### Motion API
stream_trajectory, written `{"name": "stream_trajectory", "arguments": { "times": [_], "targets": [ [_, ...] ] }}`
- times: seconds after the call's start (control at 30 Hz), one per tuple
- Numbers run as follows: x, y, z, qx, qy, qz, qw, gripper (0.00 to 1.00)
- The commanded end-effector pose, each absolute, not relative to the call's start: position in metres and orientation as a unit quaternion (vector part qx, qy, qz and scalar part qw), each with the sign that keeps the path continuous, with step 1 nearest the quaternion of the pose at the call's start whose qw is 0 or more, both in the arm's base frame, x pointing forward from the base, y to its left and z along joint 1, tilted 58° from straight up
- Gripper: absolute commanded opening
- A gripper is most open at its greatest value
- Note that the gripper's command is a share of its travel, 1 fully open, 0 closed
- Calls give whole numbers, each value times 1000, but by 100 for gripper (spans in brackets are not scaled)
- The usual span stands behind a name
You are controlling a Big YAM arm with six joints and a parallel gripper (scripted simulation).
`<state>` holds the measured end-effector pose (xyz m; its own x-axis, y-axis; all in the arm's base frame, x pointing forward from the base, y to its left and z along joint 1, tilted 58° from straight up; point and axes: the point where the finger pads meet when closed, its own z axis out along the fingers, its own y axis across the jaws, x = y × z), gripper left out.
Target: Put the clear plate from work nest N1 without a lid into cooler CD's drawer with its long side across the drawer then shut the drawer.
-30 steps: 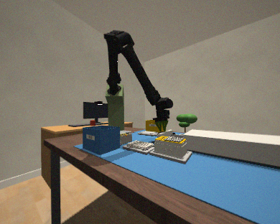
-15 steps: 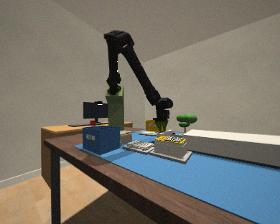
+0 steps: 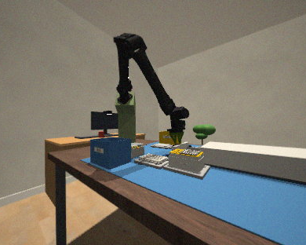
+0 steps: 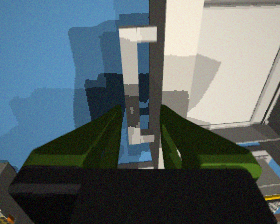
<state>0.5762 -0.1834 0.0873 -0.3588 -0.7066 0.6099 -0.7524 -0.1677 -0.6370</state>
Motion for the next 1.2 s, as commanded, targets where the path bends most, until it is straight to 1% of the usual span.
{"name": "stream_trajectory", "arguments": {
  "times": [0.0, 1.17],
  "targets": [
    [544, -220, 30, 577, -662, 472, 75, 30],
    [541, -220, 28, 578, -662, 471, 77, 30]
  ]
}}
